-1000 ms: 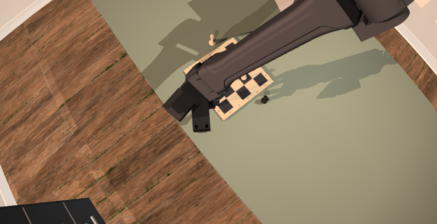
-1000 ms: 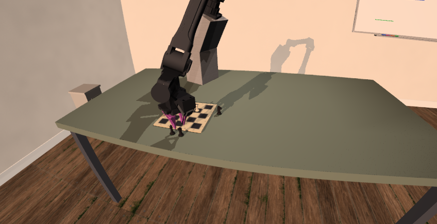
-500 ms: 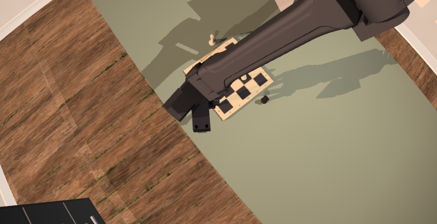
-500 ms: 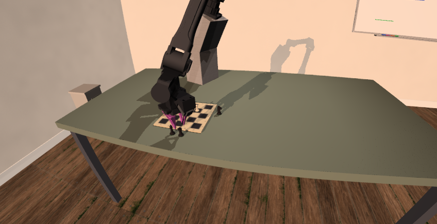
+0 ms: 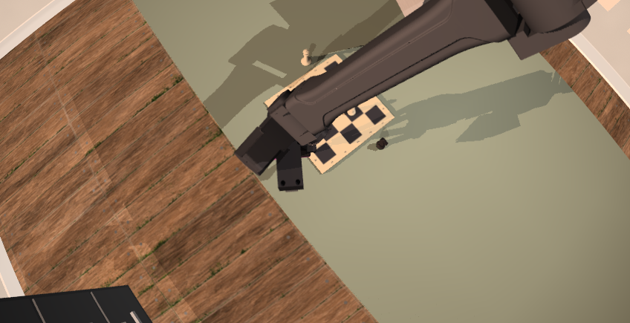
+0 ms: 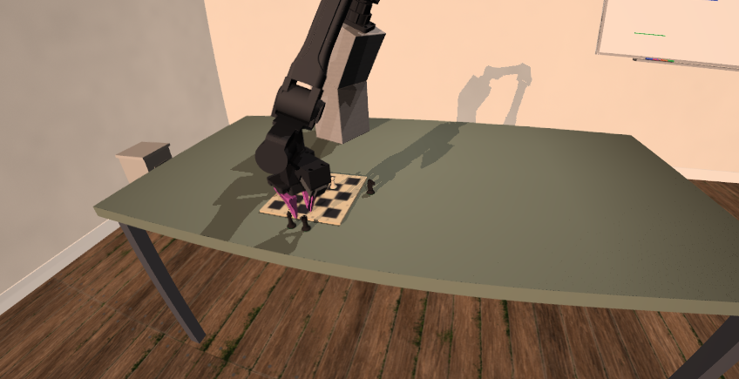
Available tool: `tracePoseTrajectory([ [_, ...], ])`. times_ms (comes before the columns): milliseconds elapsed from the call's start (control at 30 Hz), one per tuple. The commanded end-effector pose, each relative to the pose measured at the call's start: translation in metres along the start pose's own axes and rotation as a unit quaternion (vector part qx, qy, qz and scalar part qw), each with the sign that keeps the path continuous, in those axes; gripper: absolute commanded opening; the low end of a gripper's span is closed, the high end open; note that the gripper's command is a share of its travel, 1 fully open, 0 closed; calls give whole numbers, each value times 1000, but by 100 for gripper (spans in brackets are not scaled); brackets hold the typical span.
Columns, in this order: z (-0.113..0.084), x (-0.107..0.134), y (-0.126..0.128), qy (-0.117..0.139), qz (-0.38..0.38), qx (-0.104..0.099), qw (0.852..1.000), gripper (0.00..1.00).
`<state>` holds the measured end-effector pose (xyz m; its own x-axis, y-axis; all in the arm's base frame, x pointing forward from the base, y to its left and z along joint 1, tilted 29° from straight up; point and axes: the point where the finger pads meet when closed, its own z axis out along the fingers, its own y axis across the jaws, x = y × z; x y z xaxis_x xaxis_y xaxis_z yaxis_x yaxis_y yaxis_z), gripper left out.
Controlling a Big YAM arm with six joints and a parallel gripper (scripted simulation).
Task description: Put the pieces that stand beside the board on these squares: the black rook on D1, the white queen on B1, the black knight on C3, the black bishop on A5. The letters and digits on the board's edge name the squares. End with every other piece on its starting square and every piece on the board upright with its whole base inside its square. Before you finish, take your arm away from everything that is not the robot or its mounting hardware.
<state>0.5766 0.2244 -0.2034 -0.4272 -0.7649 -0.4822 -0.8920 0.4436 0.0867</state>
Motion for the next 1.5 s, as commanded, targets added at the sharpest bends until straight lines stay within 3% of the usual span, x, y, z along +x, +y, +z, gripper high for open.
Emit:
tracePoseTrajectory([
  [0,-4,10,-8,-3,3,6,1000,35],
  [1467,-4,6,-7,-5,0,6,1000,35],
])
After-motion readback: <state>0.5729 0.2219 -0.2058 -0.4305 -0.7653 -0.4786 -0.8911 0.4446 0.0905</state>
